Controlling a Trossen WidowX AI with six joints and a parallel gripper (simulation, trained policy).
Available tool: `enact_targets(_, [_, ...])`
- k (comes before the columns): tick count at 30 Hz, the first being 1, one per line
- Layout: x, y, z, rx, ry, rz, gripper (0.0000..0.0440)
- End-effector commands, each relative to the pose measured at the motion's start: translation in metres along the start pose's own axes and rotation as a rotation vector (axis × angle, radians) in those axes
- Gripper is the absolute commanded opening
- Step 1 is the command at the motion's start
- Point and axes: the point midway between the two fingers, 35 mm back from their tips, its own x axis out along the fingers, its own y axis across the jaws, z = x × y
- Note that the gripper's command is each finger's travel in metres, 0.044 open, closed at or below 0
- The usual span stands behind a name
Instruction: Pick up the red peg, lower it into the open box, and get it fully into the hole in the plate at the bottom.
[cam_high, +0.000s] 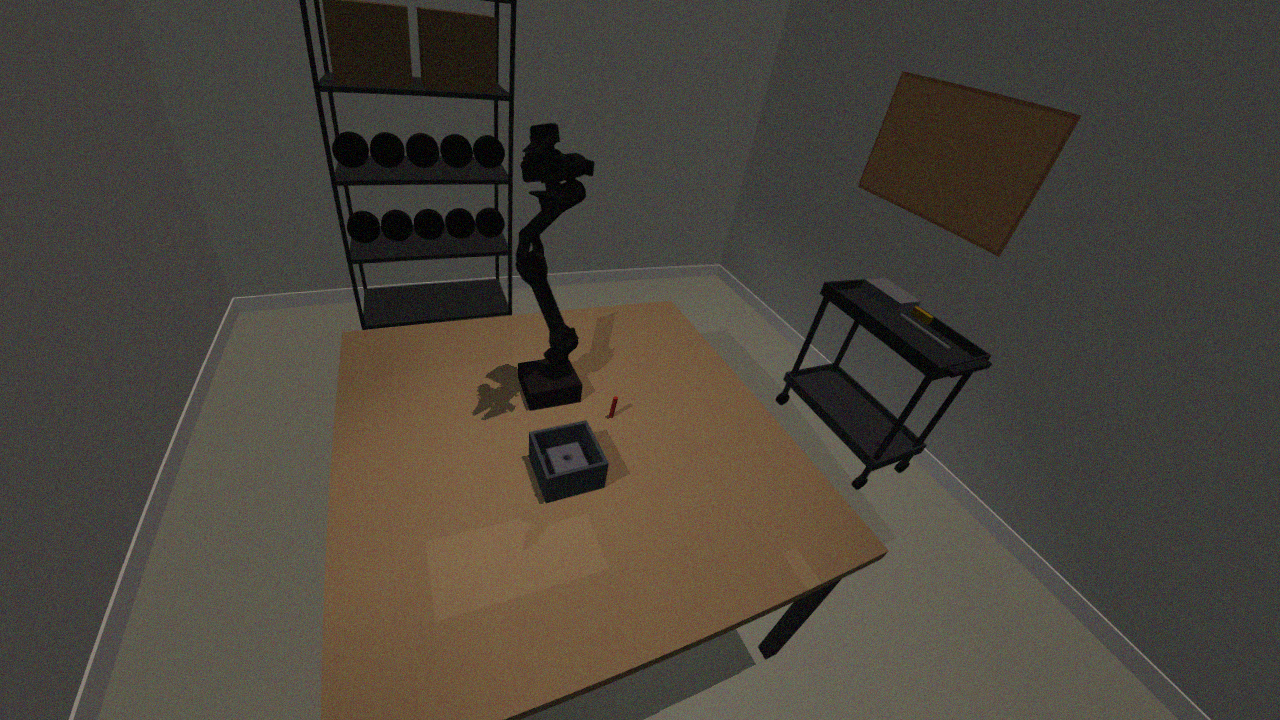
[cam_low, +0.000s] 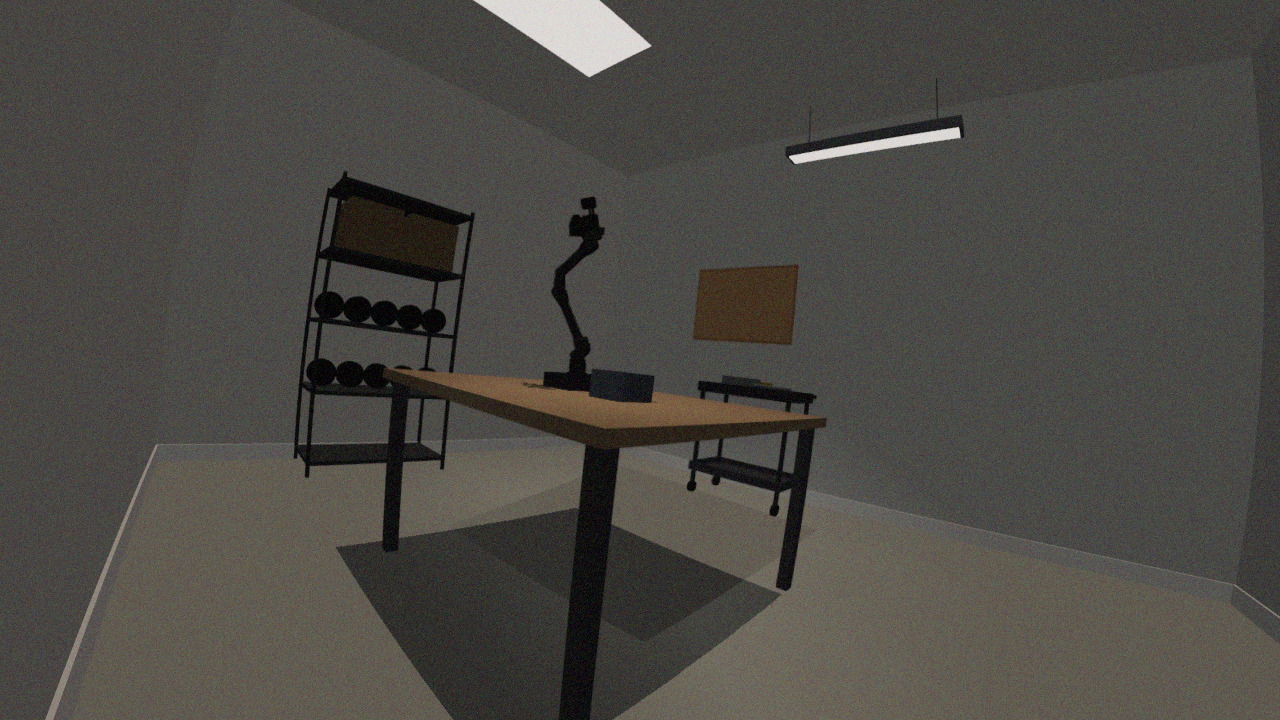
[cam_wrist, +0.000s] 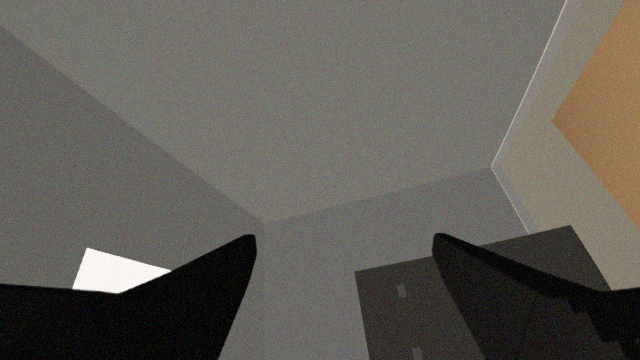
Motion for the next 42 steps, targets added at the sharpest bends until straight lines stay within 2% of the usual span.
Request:
enact_targets(1, [0.0, -0.001, -0.006, -0.032, 0.004, 0.014, 0.0421])
enact_targets(3, [0.0, -0.004, -0.02, -0.096, 0.012, 0.039, 0.044])
enact_targets(11, [-0.002, -0.032, -0.085, -0.357, 0.067, 0.119, 0.044])
enact_targets(20, [-0.008, -0.082, -0.157, -0.644, 0.177, 0.186, 0.044])
enact_targets(32, [-0.026, -0.173, -0.234, -0.997, 0.396, 0.249, 0.044])
enact_targets(42, [-0.054, -0.264, -0.272, -1.25, 0.642, 0.26, 0.044])
